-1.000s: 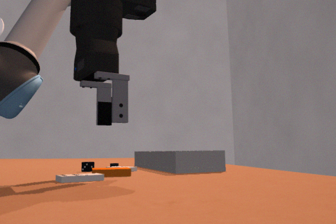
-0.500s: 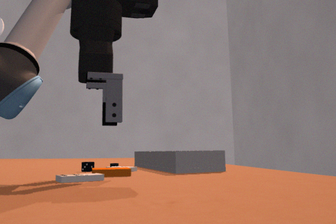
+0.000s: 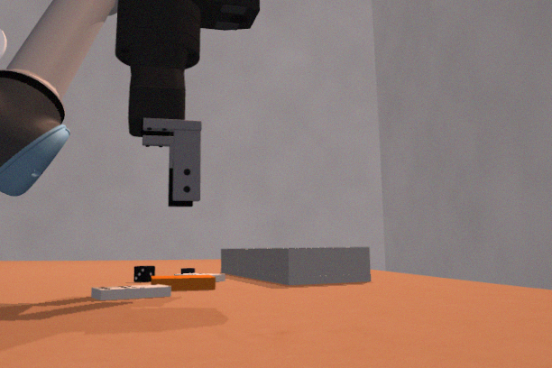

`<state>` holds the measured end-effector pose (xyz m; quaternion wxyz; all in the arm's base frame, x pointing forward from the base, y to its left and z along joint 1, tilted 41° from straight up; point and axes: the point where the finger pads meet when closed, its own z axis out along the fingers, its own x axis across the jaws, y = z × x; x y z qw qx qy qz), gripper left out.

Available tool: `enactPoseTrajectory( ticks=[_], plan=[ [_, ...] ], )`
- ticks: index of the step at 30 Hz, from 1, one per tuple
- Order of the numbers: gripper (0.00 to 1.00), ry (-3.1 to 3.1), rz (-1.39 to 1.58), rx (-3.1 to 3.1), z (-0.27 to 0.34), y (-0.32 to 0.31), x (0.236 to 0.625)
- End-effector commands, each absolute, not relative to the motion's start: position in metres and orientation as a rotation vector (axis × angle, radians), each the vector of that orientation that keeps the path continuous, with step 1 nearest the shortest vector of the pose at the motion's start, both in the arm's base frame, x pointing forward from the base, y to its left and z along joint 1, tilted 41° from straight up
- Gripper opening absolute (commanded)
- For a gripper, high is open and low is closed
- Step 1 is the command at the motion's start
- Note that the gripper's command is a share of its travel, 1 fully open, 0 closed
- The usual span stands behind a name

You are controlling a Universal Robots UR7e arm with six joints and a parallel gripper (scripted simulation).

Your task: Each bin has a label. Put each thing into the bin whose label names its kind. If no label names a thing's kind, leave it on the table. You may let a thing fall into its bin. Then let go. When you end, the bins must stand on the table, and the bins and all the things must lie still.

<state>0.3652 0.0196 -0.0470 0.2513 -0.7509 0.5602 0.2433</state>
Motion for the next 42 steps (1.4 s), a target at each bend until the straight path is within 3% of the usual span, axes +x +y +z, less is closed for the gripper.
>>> enactPoseTrajectory(
  ticks=[1,42],
  plan=[
    [1.00,1.525,0.660,-2.043,-0.047,0.019,0.365],
    [1.00,1.525,0.661,-2.043,-0.095,0.060,0.361]
  ],
)
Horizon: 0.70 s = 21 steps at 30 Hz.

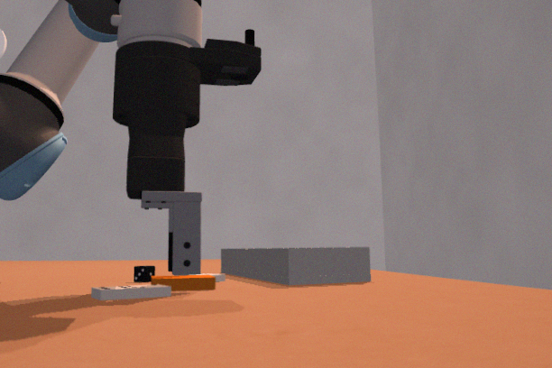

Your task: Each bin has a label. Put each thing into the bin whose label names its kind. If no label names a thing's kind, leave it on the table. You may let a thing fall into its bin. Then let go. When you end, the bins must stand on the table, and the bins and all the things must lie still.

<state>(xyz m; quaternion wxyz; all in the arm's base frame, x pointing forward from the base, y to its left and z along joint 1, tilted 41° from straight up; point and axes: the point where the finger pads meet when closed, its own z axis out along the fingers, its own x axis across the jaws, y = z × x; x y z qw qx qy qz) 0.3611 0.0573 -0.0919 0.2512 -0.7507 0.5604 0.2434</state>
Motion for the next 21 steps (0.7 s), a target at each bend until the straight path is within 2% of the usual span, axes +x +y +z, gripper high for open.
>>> enactPoseTrajectory(
  ticks=[1,20,21],
  plan=[
    [1.00,1.525,0.661,-2.043,-0.0962,0.0608,0.3608],
    [1.00,1.525,0.661,-2.043,-0.0998,0.0646,0.3596],
    [0.70,1.525,0.661,-2.043,-0.0998,0.0646,0.3596]
  ],
)
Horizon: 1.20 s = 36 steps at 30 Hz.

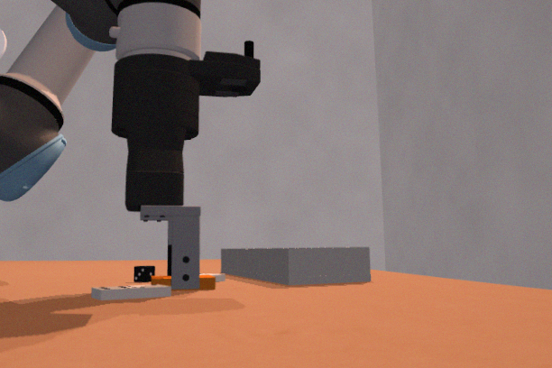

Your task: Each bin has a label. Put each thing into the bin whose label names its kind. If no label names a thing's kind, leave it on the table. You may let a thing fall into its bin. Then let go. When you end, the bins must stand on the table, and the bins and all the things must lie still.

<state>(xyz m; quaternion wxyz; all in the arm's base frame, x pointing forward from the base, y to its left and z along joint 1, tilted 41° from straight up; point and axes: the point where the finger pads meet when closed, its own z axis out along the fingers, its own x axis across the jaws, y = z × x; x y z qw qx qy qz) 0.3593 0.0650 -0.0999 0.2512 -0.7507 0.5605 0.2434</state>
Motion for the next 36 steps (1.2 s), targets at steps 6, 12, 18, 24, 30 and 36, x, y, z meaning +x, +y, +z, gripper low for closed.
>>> enactPoseTrajectory(
  ticks=[6,12,18,24,30,36],
  plan=[
    [0.70,1.525,0.661,-2.043,-0.100,0.065,0.360],
    [0.70,1.525,0.661,-2.043,-0.100,0.065,0.360],
    [0.70,1.525,0.661,-2.043,-0.100,0.065,0.360],
    [0.70,1.525,0.661,-2.043,-0.100,0.065,0.360],
    [0.70,1.525,0.661,-2.043,-0.100,0.065,0.360],
    [0.70,1.525,0.661,-2.043,-0.087,0.054,0.361]
  ],
)
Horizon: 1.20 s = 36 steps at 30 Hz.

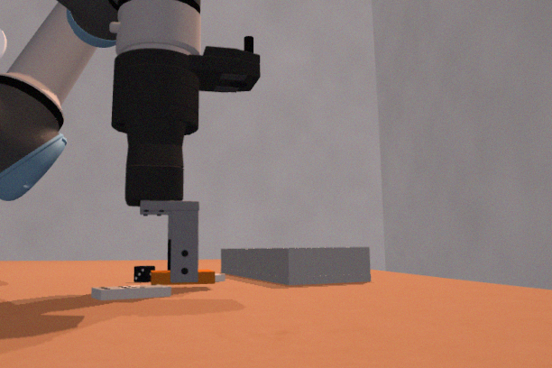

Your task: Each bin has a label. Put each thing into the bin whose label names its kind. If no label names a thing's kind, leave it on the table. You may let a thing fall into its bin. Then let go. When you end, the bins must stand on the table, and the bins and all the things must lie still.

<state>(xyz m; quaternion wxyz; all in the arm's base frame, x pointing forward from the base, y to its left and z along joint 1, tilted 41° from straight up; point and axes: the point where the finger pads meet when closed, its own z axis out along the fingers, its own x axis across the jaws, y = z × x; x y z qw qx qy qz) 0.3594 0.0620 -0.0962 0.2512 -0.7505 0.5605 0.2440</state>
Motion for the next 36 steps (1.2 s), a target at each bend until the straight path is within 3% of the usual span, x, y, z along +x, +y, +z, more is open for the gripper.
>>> enactPoseTrajectory(
  ticks=[1,15,36],
  plan=[
    [0.70,1.525,0.661,-2.043,-0.085,0.052,0.361],
    [0.70,1.525,0.661,-2.043,-0.055,0.026,0.365],
    [0.70,1.525,0.661,-2.043,-0.060,0.030,0.364]
  ],
)
